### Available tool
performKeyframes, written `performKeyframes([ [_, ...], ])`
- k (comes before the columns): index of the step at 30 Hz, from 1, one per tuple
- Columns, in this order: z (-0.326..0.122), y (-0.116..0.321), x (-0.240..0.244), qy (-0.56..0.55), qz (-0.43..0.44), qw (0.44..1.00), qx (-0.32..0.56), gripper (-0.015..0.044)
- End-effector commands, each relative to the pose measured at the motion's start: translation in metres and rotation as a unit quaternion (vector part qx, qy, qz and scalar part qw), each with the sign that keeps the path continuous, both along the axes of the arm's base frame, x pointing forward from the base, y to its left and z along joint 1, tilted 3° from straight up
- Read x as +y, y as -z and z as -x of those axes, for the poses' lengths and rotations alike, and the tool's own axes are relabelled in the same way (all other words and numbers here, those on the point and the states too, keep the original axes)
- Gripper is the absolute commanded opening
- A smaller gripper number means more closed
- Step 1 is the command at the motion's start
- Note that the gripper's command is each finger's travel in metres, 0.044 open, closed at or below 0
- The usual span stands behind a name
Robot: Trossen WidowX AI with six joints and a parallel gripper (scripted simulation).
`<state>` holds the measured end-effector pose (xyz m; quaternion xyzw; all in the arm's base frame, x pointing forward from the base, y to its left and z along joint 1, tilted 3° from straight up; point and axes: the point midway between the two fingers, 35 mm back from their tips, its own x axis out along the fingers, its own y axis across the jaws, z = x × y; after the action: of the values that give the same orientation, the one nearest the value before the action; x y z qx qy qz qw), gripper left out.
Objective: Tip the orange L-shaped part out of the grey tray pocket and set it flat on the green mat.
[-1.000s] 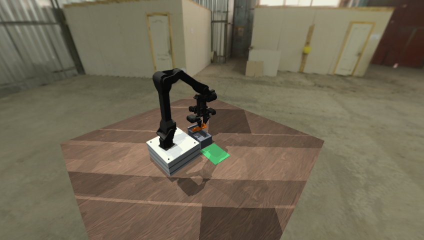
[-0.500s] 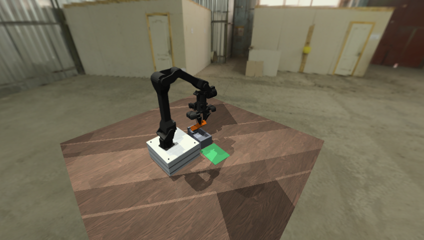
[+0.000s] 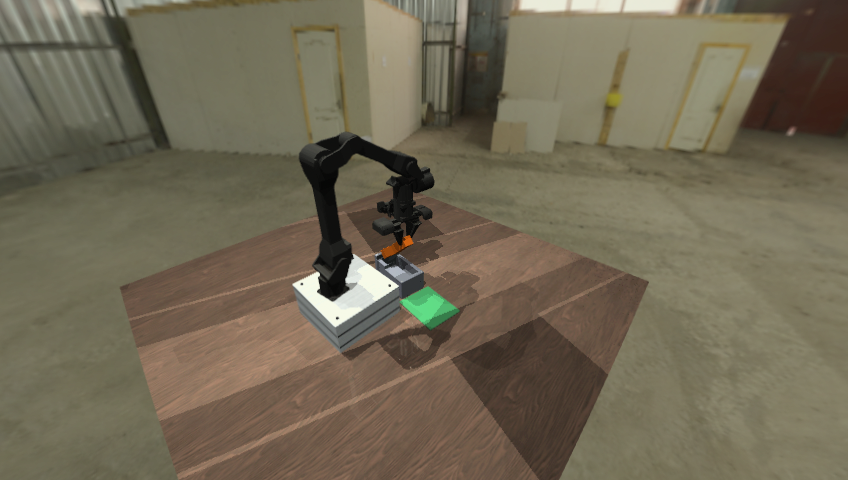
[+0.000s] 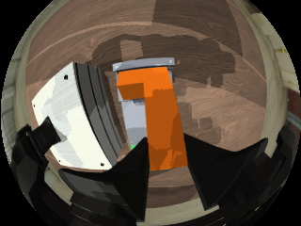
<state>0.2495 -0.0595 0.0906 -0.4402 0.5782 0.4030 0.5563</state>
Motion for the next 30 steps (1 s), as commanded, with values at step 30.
performKeyframes([
  [30, 0.043, -0.005, -0.109, 0.000, 0.004, 1.000, 0.000, 0.0000],
])
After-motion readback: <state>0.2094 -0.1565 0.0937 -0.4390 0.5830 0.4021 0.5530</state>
